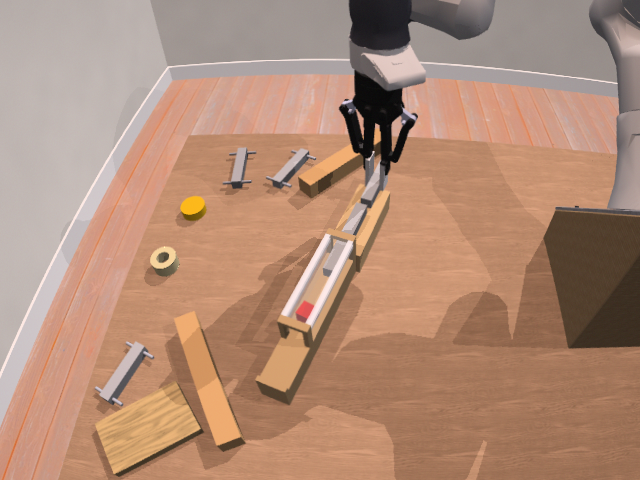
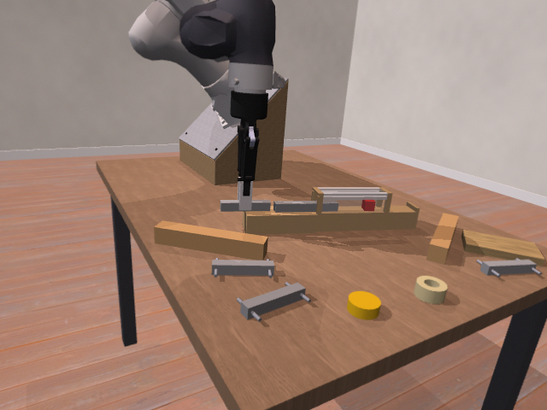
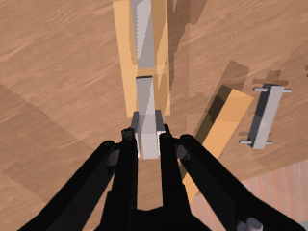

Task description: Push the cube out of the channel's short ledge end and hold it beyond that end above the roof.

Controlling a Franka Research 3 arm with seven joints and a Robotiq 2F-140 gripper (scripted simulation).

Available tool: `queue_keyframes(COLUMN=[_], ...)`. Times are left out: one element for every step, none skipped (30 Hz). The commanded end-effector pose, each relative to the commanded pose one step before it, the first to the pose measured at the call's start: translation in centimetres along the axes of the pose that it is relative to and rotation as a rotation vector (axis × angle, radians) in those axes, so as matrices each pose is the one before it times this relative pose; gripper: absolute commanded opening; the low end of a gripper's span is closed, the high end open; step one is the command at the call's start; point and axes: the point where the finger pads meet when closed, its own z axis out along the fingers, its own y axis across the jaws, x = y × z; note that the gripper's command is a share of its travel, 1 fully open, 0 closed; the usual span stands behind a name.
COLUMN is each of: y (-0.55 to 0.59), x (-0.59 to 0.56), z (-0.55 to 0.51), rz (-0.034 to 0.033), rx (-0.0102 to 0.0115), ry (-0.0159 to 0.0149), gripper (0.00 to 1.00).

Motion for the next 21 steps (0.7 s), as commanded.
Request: queue_keyframes(y=[0.154, 0.0, 0.0, 0.0, 0.0, 0.0, 0.0, 0.0, 0.001, 0.001, 0.001, 0.001, 0.001, 0.0, 0.002, 0.001, 0.001, 0.001, 0.002, 0.002, 0.001], x=[0.067, 0.008, 0.013, 0.018, 0.025, 0.0, 0.0, 0.032, 0.04, 0.049, 0.059, 0.068, 0.079, 0.089, 0.1, 0.111, 0.122, 0.134, 0.144, 0.155, 0.167], z=[-0.002, 0.0, 0.0, 0.0, 0.0, 0.0, 0.0, 0.0, 0.0, 0.0, 0.0, 0.0, 0.0, 0.0, 0.0, 0.0, 0.0, 0.0, 0.0, 0.0, 0.0], rz=[0.00232, 0.0, 0.0, 0.0, 0.0, 0.0, 0.0, 0.0, 0.0, 0.0, 0.0, 0.0, 0.0, 0.0, 0.0, 0.0, 0.0, 0.0, 0.0, 0.0, 0.0], rx=[-0.0034, 0.0, 0.0, 0.0, 0.0, 0.0, 0.0, 0.0, 0.0, 0.0, 0.0, 0.0, 0.0, 0.0, 0.0, 0.0, 0.0, 0.0, 0.0, 0.0, 0.0], ry=[0.00262, 0.0, 0.0, 0.0, 0.0, 0.0, 0.0, 0.0, 0.0, 0.0, 0.0, 0.0, 0.0, 0.0, 0.0, 0.0, 0.0, 0.0, 0.0, 0.0, 0.0], gripper=[0.0, 0.0, 0.0, 0.0, 0.0, 0.0, 0.0, 0.0, 0.0, 0.0, 0.0, 0.0, 0.0, 0.0, 0.0, 0.0, 0.0, 0.0, 0.0, 0.0, 0.0])
